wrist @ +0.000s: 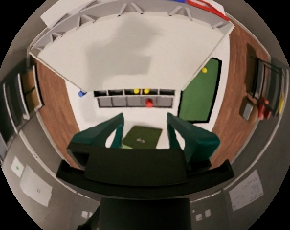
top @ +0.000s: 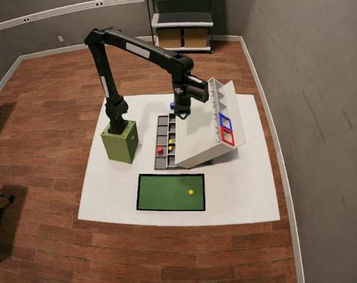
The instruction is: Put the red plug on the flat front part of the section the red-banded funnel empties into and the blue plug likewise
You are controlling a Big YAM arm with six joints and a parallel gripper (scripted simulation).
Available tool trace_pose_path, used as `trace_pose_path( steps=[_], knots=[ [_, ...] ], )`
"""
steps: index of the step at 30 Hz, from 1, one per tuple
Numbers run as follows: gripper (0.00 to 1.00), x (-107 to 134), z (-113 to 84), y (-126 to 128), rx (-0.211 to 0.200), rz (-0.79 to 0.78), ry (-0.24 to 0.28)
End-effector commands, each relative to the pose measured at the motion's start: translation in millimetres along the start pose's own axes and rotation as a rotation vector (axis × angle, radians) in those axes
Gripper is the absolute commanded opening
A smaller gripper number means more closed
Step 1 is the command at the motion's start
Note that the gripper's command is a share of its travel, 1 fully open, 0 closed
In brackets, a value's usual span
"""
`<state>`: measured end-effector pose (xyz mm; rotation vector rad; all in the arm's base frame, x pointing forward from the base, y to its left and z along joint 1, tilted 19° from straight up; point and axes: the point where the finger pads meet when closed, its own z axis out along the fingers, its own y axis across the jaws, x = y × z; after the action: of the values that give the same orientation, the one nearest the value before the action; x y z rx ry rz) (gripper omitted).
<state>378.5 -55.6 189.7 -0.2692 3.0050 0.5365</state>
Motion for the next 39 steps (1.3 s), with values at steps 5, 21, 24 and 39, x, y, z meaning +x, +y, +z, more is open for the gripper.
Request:
trace_pose_path(
  steps=[5, 21, 24, 39],
  knots=[
    [0.56, 28, 7.4, 11, 0.021, 0.014, -0.125],
    [0.56, 99, 51.5, 49, 0.018, 0.007, -0.324],
    [0.56, 108, 57.0, 54, 0.017, 0.005, -0.348],
    [0.56, 115, 60.3, 60, 0.018, 0.001, -0.374]
  ],
)
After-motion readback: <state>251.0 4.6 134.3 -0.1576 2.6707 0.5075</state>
